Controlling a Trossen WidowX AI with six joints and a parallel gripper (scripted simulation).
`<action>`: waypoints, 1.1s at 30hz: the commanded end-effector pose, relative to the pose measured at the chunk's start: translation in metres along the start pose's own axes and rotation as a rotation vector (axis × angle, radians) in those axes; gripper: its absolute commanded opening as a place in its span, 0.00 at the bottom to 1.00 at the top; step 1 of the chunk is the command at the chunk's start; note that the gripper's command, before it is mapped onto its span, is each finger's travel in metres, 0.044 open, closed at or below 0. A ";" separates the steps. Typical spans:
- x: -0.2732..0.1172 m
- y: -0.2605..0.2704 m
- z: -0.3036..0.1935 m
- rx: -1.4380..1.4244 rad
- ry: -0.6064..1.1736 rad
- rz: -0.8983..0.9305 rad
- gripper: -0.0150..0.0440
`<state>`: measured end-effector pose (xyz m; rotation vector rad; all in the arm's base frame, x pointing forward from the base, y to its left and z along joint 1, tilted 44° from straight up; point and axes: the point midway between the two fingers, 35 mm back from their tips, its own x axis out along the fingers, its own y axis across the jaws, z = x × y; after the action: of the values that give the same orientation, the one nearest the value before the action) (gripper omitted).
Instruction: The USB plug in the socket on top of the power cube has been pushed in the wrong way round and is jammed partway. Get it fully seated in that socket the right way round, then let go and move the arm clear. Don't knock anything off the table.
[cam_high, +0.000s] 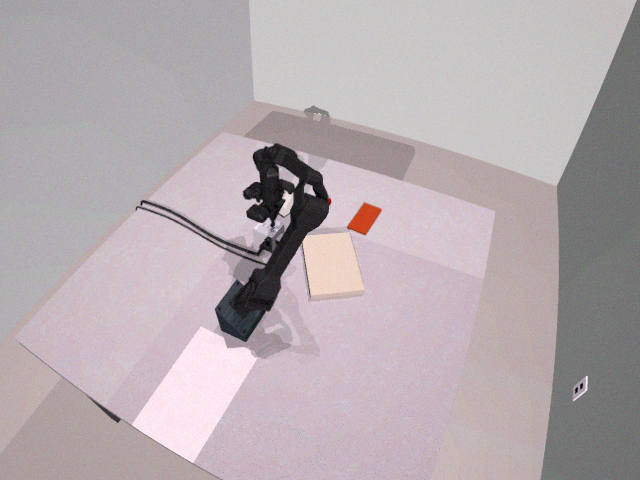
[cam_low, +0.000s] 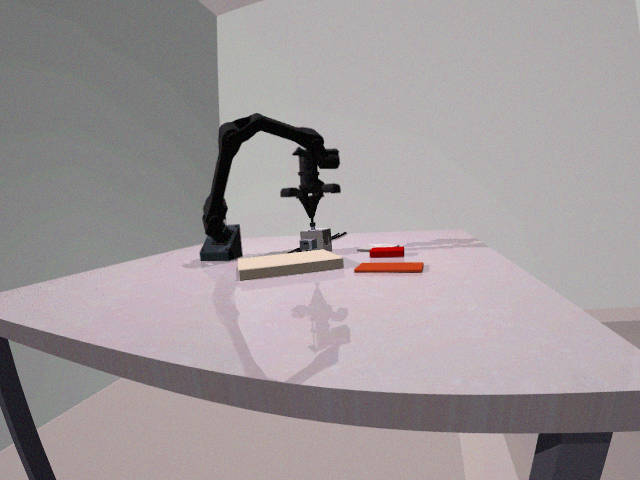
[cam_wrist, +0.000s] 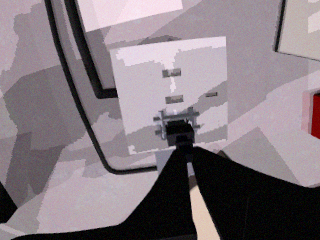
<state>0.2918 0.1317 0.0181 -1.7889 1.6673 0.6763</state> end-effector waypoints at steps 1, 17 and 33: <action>0.001 -0.001 -0.001 -0.002 0.003 -0.003 0.25; 0.003 -0.001 -0.001 -0.002 0.003 -0.003 0.25; 0.005 -0.001 -0.001 -0.002 0.003 -0.003 0.25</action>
<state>0.2922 0.1290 0.0153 -1.7890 1.6672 0.6760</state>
